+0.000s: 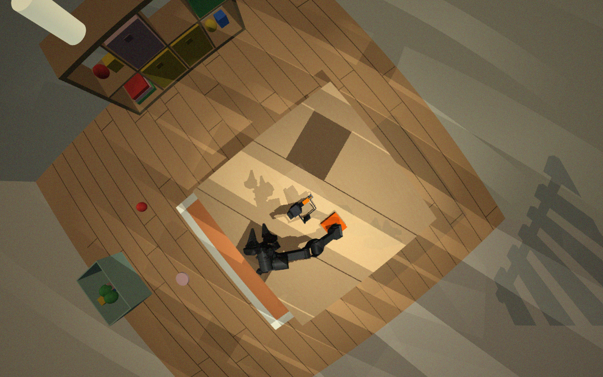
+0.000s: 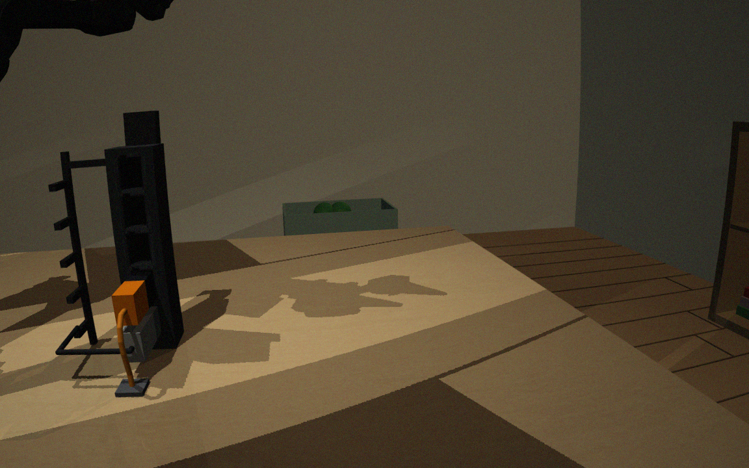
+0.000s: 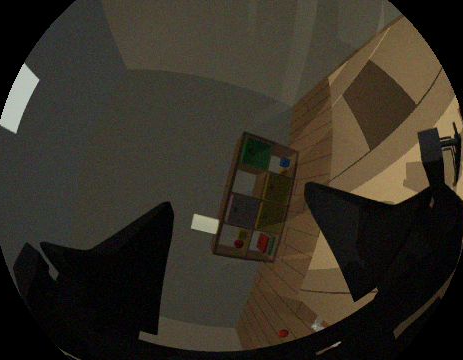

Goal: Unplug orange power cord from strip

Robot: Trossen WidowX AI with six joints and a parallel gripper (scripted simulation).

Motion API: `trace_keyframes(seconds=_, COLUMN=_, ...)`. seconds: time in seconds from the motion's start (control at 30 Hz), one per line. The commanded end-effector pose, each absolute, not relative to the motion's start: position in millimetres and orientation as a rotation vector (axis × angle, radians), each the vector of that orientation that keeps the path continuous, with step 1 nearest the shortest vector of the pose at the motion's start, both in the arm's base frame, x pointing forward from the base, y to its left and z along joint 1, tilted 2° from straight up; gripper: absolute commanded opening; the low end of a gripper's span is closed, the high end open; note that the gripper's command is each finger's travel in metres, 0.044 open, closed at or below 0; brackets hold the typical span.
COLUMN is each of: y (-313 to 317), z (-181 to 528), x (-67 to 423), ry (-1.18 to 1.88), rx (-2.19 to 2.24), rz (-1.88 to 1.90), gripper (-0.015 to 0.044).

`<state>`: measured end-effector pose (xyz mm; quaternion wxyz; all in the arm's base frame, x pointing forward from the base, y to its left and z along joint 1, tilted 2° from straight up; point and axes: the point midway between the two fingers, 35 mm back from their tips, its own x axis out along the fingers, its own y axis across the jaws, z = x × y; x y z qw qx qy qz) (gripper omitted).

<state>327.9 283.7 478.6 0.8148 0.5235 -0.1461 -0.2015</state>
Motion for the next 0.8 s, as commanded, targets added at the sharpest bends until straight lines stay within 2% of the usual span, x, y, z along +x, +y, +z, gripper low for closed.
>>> trace_keyframes(seconds=0.0, y=283, z=479, x=329, ry=-0.317, rx=1.112, rz=-0.430, gripper=0.0374)
trace_keyframes(seconds=0.27, y=259, z=492, x=385, ry=-0.457, rx=0.890, rz=-0.392, gripper=0.0164)
trace_keyframes(seconds=0.5, y=237, z=474, x=442, ry=-0.429, rx=0.711, rz=-0.309, gripper=0.0160)
trace_keyframes(seconds=0.77, y=198, z=411, x=496, ry=-0.214, rx=0.601, rz=-0.246, gripper=0.0160)
